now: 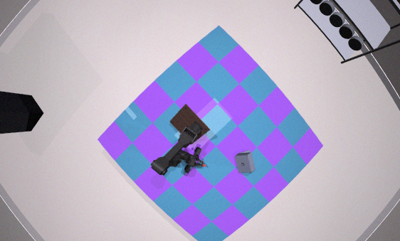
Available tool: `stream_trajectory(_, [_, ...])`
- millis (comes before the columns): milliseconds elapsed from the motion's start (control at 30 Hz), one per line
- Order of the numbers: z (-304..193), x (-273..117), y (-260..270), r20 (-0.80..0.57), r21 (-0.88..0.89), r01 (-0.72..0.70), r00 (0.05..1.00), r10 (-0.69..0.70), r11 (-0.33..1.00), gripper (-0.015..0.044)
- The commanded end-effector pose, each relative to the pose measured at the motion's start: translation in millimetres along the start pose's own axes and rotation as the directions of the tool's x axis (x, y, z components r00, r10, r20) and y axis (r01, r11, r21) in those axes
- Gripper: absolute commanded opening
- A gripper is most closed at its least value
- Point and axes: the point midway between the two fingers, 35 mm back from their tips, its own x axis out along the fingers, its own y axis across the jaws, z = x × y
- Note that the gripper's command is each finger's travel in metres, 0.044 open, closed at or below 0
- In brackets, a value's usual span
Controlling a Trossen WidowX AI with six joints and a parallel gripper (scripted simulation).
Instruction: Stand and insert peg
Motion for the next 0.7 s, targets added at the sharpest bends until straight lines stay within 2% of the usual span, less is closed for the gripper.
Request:
stream_trajectory(0, [-0.4, -1.0, 0.0, -0.001, 0.000, 0.000, 1.000, 0.000, 1.000, 0.0049])
stream_trajectory(667, [-3.1, -3.9, 0.8, 0.015, 0.001, -0.002, 1.000, 0.002, 1.000, 0.0049])
